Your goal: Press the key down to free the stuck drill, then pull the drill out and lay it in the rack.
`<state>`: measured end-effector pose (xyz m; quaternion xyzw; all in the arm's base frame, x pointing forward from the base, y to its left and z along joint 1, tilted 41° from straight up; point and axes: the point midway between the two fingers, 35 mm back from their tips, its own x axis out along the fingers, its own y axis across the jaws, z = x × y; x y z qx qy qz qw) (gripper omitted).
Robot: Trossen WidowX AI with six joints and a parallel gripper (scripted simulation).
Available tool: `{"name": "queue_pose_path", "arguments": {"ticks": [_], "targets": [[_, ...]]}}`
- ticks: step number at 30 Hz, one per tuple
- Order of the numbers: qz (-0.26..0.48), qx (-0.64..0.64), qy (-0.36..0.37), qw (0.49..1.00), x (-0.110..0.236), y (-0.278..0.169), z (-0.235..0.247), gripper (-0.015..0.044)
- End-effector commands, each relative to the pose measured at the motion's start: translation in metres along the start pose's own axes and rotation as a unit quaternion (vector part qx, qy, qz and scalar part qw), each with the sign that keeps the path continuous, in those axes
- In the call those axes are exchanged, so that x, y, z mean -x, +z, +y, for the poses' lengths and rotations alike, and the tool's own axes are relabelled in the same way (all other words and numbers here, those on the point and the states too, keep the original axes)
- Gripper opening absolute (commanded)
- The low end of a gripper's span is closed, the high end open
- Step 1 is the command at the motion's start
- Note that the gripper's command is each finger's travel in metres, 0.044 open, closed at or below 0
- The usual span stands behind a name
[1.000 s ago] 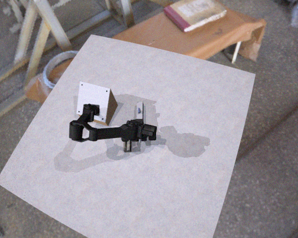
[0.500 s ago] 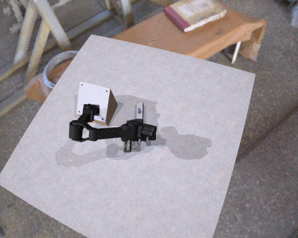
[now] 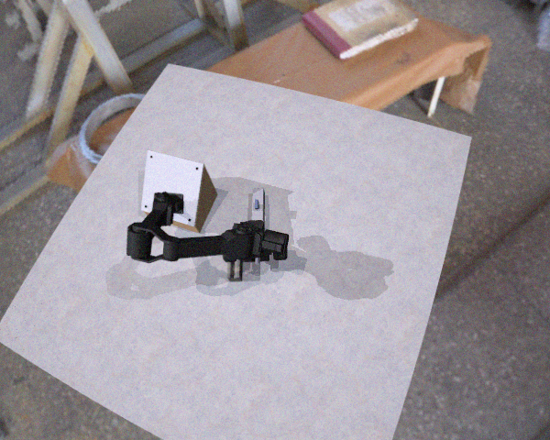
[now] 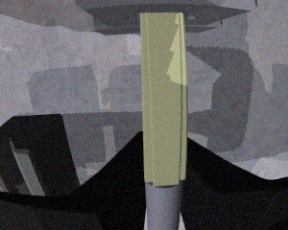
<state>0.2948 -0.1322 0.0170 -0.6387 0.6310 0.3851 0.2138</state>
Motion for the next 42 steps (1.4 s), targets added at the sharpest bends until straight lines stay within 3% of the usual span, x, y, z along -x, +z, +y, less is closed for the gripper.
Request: {"name": "queue_pose_path", "arguments": {"ticks": [1,42], "targets": [[0.001,0.000,-0.001,1.000,0.001,-0.005,-0.001,0.0000],[0.002,0.000,-0.002,1.000,0.009,-0.058,-0.003,0.0000]]}}
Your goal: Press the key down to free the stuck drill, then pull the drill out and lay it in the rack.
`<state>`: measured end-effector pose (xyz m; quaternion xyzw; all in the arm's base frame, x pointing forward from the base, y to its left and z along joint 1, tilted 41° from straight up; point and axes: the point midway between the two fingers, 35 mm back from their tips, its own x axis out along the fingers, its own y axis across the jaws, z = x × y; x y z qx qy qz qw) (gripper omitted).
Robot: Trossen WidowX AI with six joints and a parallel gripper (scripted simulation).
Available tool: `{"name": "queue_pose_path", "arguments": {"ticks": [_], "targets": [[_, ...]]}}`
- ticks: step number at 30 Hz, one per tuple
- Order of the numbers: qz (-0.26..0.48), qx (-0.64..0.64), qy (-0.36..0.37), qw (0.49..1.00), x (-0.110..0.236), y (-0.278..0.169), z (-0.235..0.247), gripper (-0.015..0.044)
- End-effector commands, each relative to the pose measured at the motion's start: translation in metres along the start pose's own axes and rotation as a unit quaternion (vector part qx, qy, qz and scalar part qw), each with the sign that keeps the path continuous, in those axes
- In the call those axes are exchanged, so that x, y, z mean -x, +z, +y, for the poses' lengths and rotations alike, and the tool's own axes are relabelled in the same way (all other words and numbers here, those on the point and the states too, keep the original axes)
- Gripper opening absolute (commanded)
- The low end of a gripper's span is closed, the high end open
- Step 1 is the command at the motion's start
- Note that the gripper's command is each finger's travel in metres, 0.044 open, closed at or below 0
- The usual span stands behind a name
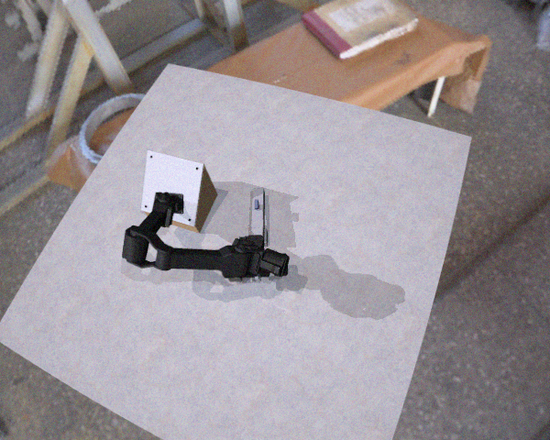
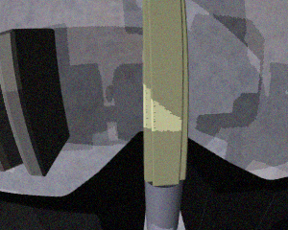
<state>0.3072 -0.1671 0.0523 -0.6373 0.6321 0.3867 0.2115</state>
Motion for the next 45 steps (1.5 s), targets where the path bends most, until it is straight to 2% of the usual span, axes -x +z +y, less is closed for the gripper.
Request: {"name": "queue_pose_path", "arguments": {"ticks": [1,8,45], "targets": [[0.002,-0.002,-0.004,1.000,0.003,-0.008,-0.002,0.0000],[0.002,-0.002,-0.004,1.000,0.004,-0.019,-0.002,0.0000],[0.002,-0.002,-0.004,1.000,0.018,-0.009,0.002,0.0000]]}}
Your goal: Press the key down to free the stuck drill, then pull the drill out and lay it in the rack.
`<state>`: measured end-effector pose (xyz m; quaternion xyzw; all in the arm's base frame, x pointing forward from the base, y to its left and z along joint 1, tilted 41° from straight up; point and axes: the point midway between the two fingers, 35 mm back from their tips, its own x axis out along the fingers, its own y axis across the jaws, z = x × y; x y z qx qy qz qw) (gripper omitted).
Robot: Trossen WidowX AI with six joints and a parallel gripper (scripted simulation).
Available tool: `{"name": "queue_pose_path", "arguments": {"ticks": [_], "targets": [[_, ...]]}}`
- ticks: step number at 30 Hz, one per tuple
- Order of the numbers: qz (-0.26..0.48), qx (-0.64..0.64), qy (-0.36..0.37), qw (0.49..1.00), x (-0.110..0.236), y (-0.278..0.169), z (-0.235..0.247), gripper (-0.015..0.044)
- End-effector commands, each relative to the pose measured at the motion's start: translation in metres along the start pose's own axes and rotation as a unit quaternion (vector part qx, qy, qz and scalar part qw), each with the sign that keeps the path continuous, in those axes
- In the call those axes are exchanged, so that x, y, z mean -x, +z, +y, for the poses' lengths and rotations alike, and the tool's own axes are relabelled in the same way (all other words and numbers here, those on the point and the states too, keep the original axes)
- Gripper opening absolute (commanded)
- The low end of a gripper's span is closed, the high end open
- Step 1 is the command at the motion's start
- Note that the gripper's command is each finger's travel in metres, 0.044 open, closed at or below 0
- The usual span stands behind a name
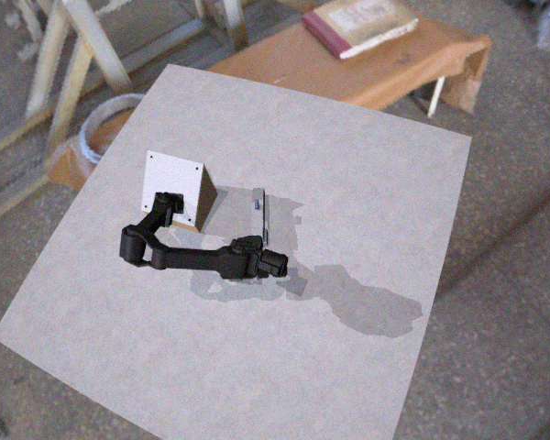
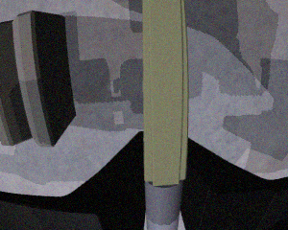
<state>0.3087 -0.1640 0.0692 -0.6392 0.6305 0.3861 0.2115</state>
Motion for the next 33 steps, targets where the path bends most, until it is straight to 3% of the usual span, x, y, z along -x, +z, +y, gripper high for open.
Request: {"name": "queue_pose_path", "arguments": {"ticks": [1,33], "targets": [[0.001,-0.002,-0.002,1.000,0.003,0.000,0.000,0.0000],[0.001,-0.002,-0.002,1.000,0.014,0.004,0.002,0.0000]]}}
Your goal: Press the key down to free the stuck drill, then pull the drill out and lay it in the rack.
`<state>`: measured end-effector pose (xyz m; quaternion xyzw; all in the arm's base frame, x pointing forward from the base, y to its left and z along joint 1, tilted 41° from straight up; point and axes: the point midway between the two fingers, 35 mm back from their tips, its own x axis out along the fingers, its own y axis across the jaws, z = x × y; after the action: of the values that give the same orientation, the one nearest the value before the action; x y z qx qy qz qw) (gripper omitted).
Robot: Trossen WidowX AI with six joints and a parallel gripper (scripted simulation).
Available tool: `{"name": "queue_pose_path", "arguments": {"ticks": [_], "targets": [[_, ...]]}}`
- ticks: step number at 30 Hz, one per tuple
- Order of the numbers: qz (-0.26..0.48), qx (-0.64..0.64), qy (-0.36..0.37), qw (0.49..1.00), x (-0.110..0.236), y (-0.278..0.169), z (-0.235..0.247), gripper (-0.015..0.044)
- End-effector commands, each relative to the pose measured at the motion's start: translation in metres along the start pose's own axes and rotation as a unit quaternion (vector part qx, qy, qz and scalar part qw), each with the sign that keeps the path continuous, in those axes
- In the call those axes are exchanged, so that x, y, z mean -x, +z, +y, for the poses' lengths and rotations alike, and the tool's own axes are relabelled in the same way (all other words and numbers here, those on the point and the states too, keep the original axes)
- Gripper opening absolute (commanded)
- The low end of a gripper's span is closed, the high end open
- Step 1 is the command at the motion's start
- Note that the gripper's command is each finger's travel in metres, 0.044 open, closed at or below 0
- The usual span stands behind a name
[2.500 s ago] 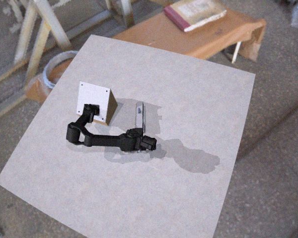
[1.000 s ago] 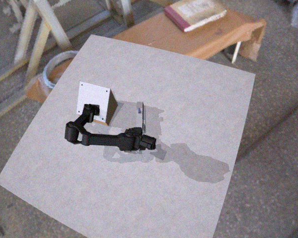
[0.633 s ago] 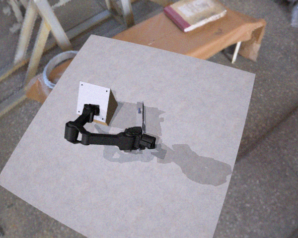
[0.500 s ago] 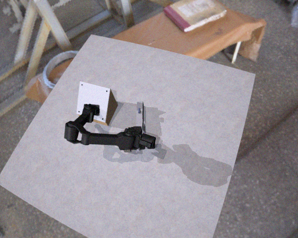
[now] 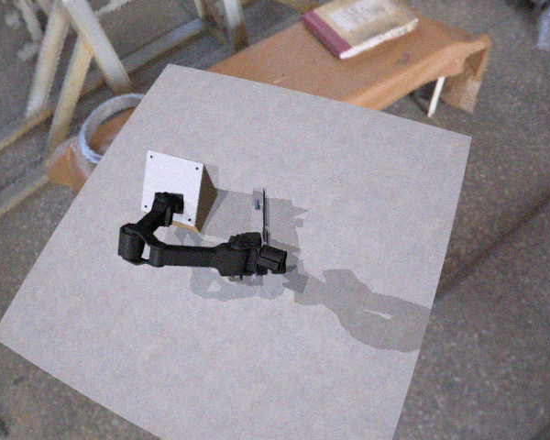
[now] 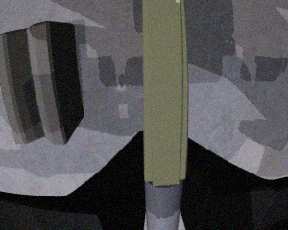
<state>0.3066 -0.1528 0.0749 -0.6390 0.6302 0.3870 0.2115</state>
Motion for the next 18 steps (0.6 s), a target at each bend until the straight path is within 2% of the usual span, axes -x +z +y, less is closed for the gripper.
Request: {"name": "queue_pose_path", "arguments": {"ticks": [1,18], "targets": [[0.002,-0.003,-0.002,1.000,0.0031,-0.0011,-0.0005,0.0000],[0.002,-0.003,-0.002,1.000,0.0081,-0.0003,-0.0001,0.0000]]}}
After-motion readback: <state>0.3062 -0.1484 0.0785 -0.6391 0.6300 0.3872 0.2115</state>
